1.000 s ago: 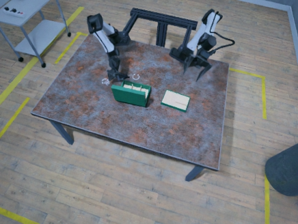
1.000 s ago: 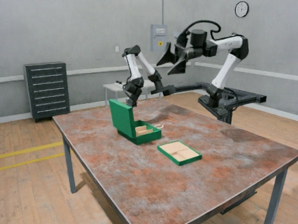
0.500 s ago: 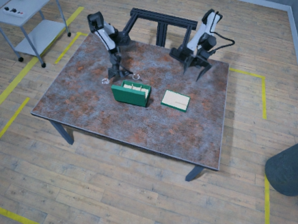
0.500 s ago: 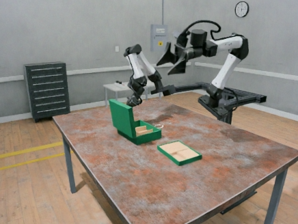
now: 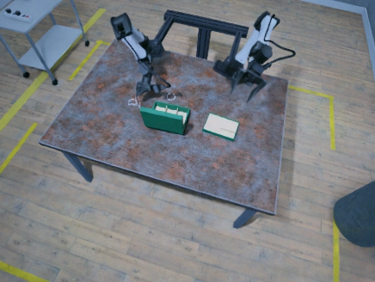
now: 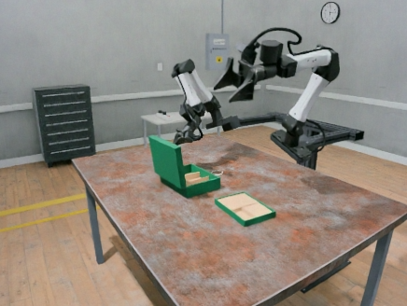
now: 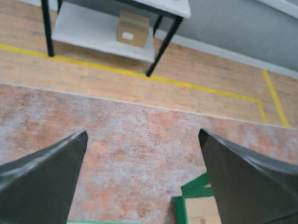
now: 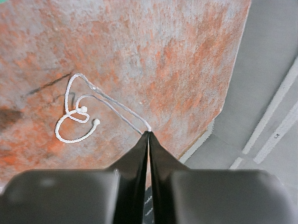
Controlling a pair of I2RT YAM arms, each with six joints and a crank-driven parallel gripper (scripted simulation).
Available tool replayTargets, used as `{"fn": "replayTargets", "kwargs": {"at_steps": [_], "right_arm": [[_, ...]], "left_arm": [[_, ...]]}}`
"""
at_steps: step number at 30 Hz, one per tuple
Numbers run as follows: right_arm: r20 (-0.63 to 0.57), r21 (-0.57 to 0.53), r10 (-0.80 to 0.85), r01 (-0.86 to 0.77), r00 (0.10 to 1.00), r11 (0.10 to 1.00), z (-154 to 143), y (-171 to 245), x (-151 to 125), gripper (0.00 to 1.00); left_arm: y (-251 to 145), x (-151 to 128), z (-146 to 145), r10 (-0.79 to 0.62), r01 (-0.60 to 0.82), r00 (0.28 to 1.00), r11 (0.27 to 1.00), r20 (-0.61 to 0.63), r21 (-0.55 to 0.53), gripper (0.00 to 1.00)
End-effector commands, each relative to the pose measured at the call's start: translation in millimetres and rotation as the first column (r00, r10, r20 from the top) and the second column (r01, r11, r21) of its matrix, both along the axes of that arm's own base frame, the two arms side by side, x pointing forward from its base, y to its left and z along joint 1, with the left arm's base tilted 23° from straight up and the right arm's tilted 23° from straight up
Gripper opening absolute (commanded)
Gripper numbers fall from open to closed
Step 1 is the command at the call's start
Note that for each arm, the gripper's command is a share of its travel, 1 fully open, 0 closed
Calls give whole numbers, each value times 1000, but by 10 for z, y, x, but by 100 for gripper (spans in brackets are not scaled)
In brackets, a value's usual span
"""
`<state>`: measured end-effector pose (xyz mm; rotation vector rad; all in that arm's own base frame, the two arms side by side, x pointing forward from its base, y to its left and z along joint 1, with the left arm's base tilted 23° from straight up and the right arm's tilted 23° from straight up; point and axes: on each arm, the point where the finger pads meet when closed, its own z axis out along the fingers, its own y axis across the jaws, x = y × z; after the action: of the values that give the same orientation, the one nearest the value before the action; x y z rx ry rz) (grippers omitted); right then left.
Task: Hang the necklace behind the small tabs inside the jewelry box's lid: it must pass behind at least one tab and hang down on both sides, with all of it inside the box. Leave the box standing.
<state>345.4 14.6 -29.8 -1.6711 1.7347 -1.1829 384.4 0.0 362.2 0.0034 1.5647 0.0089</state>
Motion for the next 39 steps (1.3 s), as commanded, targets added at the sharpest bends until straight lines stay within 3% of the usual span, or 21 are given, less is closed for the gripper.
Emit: {"fn": "replayTargets", "kwargs": {"at_steps": [1, 22, 27, 39], "right_arm": [[101, 12, 52, -54, 994, 998, 212, 74, 133, 0], [166, -170, 264, -236, 950, 957, 552, 117, -153, 0], [67, -240, 342, -318, 937, 917, 448, 144, -330, 0], [75, -223, 307, -284, 949, 933, 443, 62, -341, 0]], "left_arm": [[-41, -30, 402, -25, 23, 994, 1000, 105, 19, 100], [-41, -30, 402, -25, 23, 994, 1000, 105, 19, 100], [-41, -30, 402, -25, 23, 994, 1000, 105, 19, 100], [-41, -30, 402, -25, 23, 994, 1000, 105, 19, 100]]}}
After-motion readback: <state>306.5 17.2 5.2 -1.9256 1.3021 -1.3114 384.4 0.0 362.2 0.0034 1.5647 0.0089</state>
